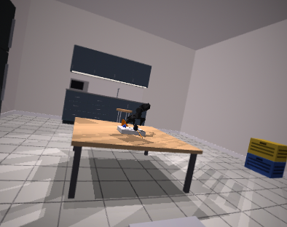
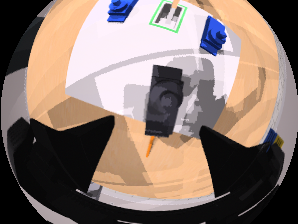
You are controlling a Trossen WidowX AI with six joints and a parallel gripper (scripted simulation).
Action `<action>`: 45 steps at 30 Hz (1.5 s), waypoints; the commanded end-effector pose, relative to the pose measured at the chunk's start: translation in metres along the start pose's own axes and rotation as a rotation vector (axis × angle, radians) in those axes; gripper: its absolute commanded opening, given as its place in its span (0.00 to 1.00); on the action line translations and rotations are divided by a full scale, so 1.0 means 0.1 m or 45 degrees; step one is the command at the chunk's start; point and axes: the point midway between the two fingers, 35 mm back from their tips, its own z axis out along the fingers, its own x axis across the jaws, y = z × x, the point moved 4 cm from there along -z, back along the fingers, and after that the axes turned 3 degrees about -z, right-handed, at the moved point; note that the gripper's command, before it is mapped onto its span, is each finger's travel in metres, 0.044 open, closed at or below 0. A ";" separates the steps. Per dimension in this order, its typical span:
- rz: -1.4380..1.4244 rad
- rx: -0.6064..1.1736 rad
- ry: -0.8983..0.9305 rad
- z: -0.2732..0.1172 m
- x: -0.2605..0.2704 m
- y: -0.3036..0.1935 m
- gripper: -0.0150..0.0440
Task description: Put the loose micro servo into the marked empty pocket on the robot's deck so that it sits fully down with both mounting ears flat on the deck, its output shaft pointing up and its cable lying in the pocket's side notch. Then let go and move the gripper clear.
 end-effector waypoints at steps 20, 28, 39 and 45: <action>0.005 0.000 -0.006 0.15 -0.01 0.01 0.42; 0.004 0.000 -0.005 0.10 -0.01 0.00 0.25; 0.005 0.000 -0.005 -0.15 -0.05 0.04 0.25; 0.005 0.000 -0.005 -0.15 -0.07 0.05 0.25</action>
